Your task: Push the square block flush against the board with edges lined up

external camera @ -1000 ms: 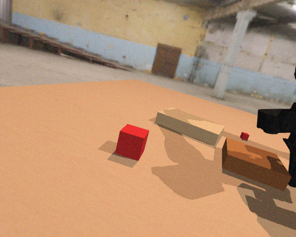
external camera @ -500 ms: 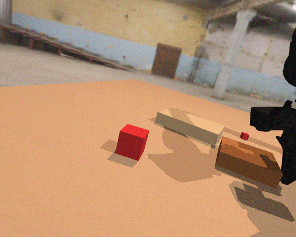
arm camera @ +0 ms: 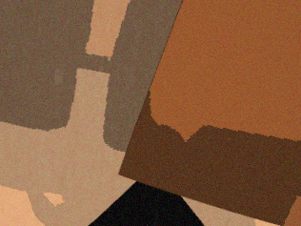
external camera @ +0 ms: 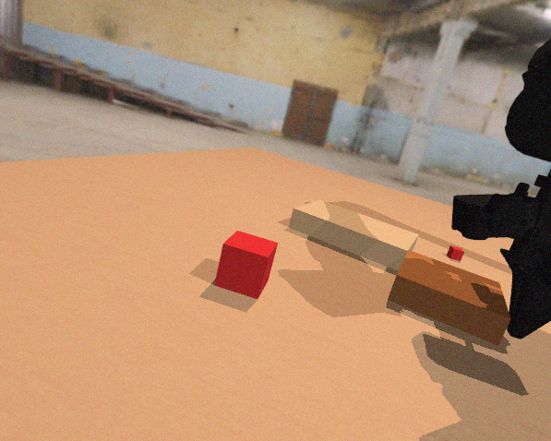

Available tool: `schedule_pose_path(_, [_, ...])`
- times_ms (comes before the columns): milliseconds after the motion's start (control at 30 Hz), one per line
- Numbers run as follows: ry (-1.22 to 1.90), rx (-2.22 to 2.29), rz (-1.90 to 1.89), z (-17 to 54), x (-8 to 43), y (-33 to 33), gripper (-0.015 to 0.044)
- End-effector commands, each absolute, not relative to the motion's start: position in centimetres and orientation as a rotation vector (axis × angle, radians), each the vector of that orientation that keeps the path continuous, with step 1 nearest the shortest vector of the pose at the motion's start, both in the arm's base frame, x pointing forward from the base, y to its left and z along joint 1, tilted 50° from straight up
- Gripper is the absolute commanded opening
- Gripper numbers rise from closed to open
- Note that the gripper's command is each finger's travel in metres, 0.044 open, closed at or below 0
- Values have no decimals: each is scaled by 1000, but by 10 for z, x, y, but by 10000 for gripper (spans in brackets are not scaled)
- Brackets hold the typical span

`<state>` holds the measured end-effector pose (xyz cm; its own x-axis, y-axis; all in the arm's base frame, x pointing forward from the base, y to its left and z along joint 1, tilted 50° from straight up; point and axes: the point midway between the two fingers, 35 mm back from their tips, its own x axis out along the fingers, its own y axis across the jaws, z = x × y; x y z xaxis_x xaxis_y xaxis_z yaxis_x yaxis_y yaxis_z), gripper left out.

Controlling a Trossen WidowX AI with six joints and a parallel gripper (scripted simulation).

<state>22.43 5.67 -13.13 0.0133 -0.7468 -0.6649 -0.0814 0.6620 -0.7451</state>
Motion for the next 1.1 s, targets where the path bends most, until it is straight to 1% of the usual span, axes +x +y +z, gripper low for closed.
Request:
schedule_pose_path(0, [1488,-734,-598,-132,228,56,0])
schedule_pose_path(233, [1488,-734,-598,-132,228,56,0])
schedule_pose_path(1067, [1489,-736,-601,-132,187,53,0])
